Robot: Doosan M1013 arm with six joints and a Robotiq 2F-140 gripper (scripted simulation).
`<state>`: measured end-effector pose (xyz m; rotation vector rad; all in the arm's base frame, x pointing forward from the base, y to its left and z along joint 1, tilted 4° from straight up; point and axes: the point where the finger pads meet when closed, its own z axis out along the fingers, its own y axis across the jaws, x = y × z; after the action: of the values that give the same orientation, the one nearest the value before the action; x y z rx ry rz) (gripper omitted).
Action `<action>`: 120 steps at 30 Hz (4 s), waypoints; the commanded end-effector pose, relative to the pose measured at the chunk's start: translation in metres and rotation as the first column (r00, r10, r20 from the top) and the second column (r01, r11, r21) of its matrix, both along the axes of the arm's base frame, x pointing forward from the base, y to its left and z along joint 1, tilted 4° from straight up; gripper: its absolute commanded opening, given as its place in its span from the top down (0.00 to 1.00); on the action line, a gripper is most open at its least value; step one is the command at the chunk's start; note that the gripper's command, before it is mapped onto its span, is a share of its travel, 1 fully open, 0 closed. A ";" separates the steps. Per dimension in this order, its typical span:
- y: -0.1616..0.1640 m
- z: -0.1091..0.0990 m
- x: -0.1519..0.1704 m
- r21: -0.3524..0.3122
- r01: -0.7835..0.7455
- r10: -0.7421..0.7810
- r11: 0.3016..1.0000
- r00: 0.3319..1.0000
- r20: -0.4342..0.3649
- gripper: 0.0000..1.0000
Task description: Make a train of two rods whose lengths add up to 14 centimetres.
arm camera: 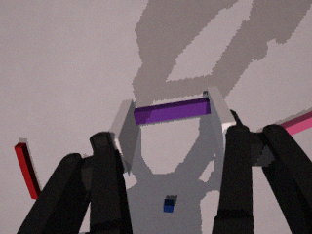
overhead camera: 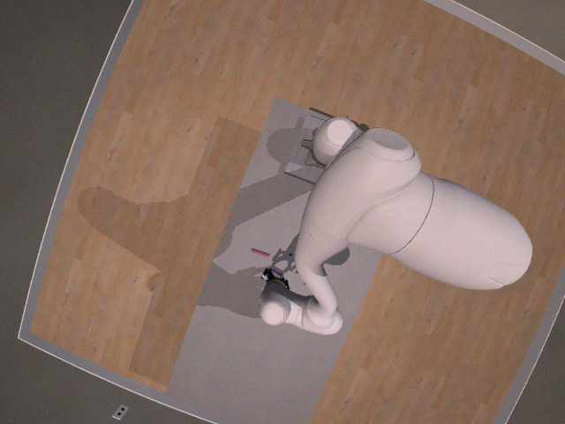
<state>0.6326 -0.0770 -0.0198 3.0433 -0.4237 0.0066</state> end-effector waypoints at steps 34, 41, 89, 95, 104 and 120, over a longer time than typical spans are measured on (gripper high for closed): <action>0.000 -0.002 0.000 0.000 0.000 0.000 1.000 1.000 0.000 0.64; 0.000 -0.003 0.000 0.000 0.000 0.000 1.000 1.000 0.000 0.64; -0.001 -0.014 0.000 0.000 0.000 0.000 1.000 1.000 0.000 0.64; -0.001 -0.014 0.000 0.000 0.000 0.000 1.000 1.000 0.000 0.64; -0.001 -0.014 0.000 0.000 0.000 0.000 1.000 1.000 0.000 0.59; -0.001 -0.014 0.000 0.000 0.000 0.000 1.000 1.000 0.000 0.52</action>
<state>0.6326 -0.0779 -0.0339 3.0433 -0.4237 0.0067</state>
